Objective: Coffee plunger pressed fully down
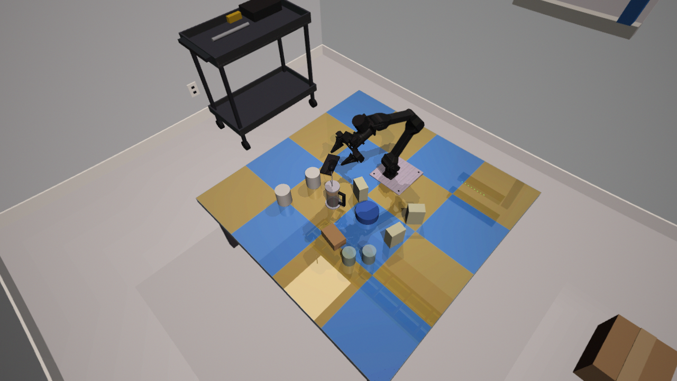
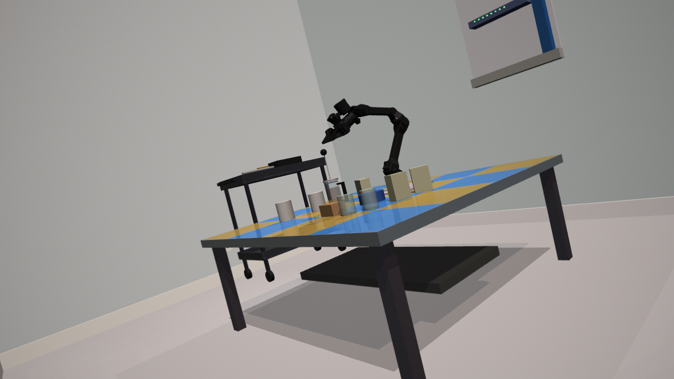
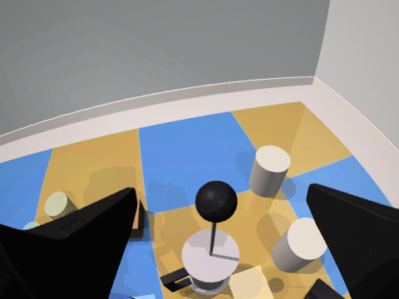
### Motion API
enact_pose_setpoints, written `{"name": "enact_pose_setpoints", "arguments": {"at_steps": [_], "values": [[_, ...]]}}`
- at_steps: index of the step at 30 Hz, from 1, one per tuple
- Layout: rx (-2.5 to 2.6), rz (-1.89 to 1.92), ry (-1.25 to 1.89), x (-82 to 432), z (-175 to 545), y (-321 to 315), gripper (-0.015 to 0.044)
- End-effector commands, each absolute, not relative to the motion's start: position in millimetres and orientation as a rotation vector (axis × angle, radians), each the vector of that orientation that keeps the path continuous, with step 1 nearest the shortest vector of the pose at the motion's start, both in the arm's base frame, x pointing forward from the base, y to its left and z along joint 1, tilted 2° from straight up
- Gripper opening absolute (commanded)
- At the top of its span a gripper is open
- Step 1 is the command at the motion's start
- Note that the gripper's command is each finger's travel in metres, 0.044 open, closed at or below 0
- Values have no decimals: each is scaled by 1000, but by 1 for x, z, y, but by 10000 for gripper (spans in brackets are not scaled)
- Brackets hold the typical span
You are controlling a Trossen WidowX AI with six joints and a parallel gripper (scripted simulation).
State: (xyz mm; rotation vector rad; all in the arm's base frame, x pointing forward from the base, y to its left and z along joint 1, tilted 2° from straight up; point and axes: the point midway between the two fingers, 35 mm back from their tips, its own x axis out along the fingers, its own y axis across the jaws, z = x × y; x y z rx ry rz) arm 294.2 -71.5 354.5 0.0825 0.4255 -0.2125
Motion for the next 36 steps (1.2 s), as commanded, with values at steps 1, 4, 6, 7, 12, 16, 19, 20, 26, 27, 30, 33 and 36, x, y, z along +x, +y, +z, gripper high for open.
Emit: {"name": "enact_pose_setpoints", "arguments": {"at_steps": [1, 4, 6, 7, 12, 16, 19, 20, 26, 27, 30, 33, 36], "values": [[65, -208, 461, 294, 329, -70, 440], [65, -209, 461, 294, 331, -70, 440], [65, -209, 461, 295, 330, -70, 440], [65, -209, 460, 296, 330, -70, 440], [65, -209, 460, 302, 327, -72, 440], [65, -209, 459, 308, 324, -73, 440], [65, -209, 459, 312, 322, -74, 440], [65, -209, 459, 314, 322, -74, 440], [65, -209, 458, 322, 317, -76, 440], [65, -209, 458, 323, 317, -76, 440], [65, -209, 457, 327, 315, -77, 440], [65, -209, 457, 328, 314, -77, 414], [65, -209, 457, 328, 314, -77, 335]]}}
